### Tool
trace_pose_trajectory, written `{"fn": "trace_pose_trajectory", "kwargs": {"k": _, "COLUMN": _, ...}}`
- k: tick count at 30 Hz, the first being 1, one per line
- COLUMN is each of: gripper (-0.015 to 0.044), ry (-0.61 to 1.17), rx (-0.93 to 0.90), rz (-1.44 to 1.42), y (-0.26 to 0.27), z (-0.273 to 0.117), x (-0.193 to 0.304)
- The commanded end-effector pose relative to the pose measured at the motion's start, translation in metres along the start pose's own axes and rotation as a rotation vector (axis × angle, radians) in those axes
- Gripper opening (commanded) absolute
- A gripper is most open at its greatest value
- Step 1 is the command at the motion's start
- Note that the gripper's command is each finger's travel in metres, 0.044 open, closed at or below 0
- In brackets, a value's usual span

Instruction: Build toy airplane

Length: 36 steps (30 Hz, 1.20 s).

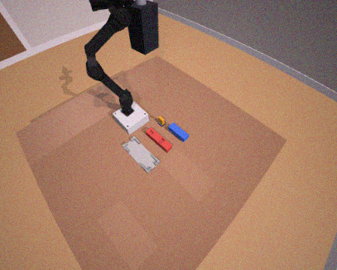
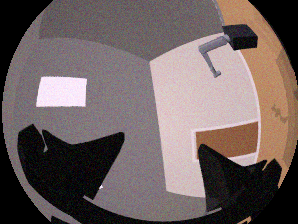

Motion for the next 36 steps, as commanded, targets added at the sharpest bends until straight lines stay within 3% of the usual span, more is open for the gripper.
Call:
{"fn": "trace_pose_trajectory", "kwargs": {"k": 1, "gripper": 0.0426, "ry": 0.000, "rx": 0.000, "rz": 0.000, "y": 0.000, "z": 0.000, "x": 0.000}}
{"fn": "trace_pose_trajectory", "kwargs": {"k": 7, "gripper": 0.0440, "ry": -0.093, "rx": -0.100, "rz": 0.216, "y": 0.018, "z": -0.011, "x": -0.037}}
{"fn": "trace_pose_trajectory", "kwargs": {"k": 16, "gripper": 0.0440, "ry": -0.278, "rx": -0.527, "rz": 0.864, "y": 0.059, "z": -0.076, "x": -0.146}}
{"fn": "trace_pose_trajectory", "kwargs": {"k": 27, "gripper": 0.0440, "ry": -0.261, "rx": -1.272, "rz": 1.491, "y": 0.069, "z": -0.218, "x": -0.251}}
{"fn": "trace_pose_trajectory", "kwargs": {"k": 36, "gripper": 0.0440, "ry": 0.039, "rx": -2.011, "rz": 1.783, "y": 0.031, "z": -0.356, "x": -0.292}}
Point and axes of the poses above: the point midway between the two fingers, 35 mm back from their tips, its own z axis out along the fingers, its own y axis across the jaws, x = y × z, the point moved 1 cm from there along -z, back along the fingers, and after that the axes turned 10 degrees about -z, right-handed, at the moved point
